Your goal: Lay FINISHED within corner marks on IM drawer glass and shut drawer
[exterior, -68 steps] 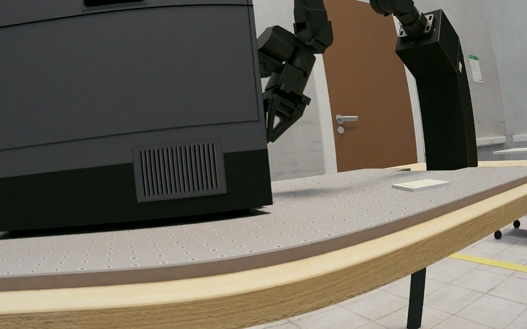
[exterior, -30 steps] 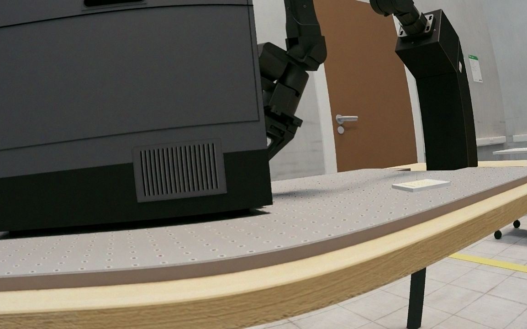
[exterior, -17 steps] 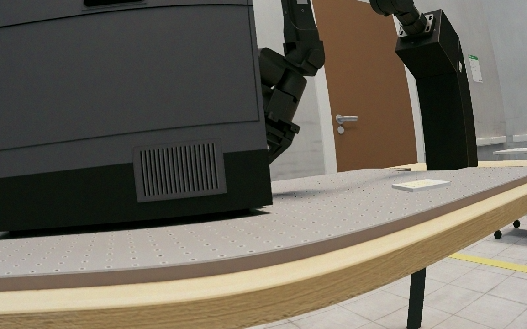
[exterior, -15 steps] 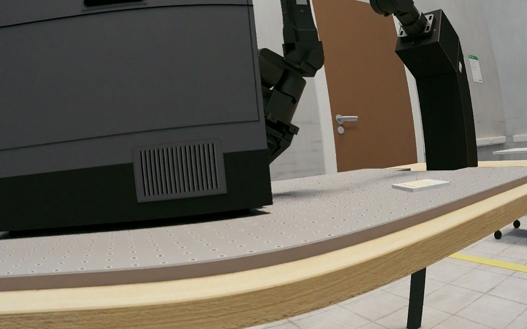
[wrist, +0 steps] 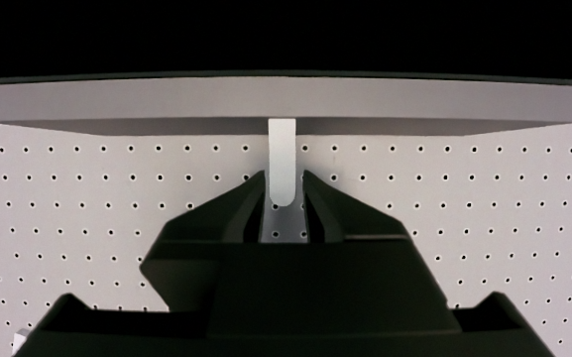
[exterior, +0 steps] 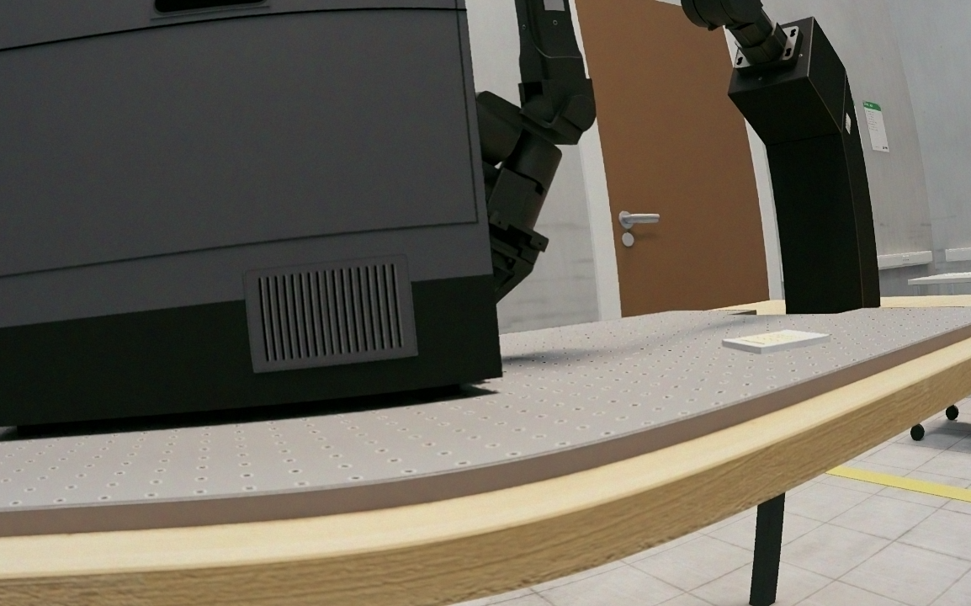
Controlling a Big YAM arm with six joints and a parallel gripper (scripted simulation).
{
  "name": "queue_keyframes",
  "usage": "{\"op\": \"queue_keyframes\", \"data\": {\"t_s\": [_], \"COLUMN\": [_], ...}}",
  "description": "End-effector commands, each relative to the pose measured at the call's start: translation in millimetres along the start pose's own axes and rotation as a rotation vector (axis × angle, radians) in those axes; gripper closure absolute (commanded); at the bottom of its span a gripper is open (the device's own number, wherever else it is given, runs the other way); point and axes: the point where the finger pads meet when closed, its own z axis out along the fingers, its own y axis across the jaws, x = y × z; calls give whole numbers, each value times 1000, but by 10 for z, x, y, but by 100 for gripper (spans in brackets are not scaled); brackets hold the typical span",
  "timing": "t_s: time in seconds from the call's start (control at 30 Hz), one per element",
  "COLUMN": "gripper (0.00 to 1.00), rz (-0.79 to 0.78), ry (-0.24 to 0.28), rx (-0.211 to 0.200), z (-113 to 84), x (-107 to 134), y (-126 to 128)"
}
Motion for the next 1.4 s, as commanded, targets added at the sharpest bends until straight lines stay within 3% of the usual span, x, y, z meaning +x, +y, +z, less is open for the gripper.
{"op": "queue_keyframes", "data": {"t_s": [0.0,0.27,0.87,0.9,1.0,1.37], "gripper": [76,92,92,92,92,92], "rz": [0,0,0,1,1,5], "ry": [-13,-13,-13,8,13,35], "rx": [-1,-1,-1,-2,0,2], "z": [-11,-11,-11,-29,-30,-12], "x": [-54,-54,-54,-169,-168,66], "y": [10,10,10,18,11,-14]}}
